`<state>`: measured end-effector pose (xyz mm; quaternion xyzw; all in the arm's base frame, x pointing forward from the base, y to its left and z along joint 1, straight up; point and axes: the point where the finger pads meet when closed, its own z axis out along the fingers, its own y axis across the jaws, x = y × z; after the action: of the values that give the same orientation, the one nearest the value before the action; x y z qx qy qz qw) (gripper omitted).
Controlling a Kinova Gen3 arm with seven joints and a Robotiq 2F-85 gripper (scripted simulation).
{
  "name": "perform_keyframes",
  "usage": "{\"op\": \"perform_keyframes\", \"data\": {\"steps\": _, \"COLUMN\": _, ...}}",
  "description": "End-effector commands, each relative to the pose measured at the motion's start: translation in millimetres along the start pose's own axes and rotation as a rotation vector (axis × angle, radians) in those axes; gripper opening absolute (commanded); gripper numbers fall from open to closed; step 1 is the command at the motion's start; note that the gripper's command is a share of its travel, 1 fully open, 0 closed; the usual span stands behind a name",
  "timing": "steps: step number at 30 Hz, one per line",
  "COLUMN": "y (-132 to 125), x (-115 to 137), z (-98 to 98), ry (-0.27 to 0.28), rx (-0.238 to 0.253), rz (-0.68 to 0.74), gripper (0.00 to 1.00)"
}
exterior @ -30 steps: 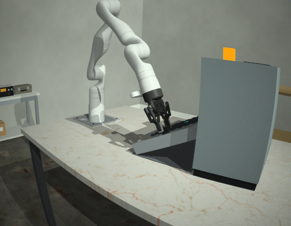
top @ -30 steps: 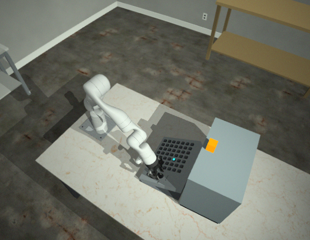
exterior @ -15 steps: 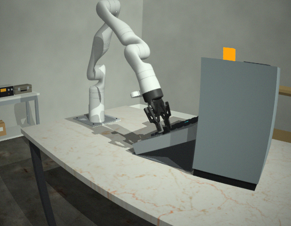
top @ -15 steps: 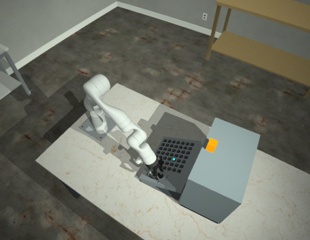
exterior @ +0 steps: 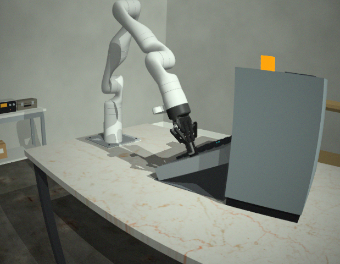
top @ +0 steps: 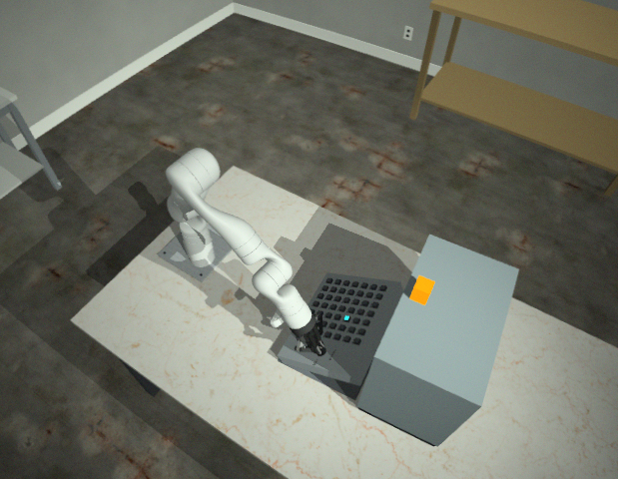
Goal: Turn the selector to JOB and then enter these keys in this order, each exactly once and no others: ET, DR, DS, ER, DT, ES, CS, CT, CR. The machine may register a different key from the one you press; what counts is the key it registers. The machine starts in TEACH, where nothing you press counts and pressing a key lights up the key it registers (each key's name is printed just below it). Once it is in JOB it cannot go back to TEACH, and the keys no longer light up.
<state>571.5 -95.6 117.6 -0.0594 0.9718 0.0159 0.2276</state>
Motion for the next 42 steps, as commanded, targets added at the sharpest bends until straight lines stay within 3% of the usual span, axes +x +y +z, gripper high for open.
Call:
{"op": "perform_keyframes", "data": {"steps": 1, "y": -0.7, "x": -2.6, "z": 1.4, "ry": -0.006, "rx": 0.002, "rz": 0.004, "gripper": 0.10}}
{"op": "perform_keyframes", "data": {"steps": 42, "y": -0.8, "x": -3.2, "z": 1.4, "ry": -0.008, "rx": 0.002, "rz": 0.074, "gripper": 0.10}}
